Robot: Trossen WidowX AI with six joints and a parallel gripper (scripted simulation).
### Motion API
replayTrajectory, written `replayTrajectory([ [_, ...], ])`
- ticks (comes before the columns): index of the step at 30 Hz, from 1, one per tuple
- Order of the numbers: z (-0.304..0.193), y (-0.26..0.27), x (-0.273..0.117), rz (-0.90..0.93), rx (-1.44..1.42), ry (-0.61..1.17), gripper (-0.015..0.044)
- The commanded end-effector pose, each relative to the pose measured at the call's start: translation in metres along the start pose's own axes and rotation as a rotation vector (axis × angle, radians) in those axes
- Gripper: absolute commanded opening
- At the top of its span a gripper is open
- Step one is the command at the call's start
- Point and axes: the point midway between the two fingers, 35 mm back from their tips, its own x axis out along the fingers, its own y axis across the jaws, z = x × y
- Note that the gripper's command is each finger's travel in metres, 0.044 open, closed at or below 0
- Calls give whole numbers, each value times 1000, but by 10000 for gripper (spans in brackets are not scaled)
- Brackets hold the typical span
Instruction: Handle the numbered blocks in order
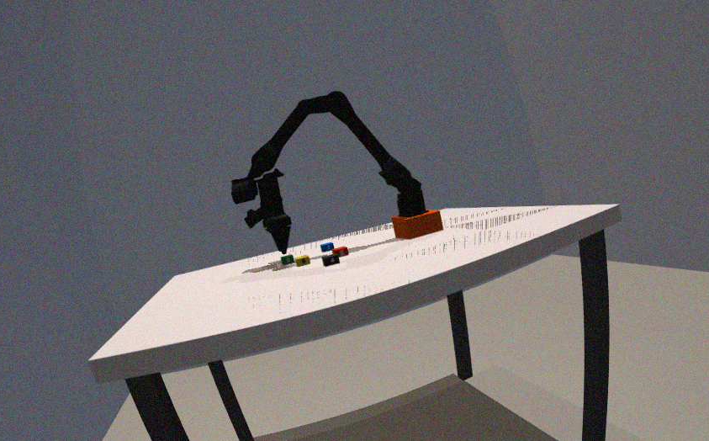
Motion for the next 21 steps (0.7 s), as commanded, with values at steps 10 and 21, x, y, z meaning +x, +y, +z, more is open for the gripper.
replayTrajectory([
  [10, -2, 1, 22, 4, 3, 9, 374],
  [21, -2, 1, 22, 4, 3, 9, 120],
])
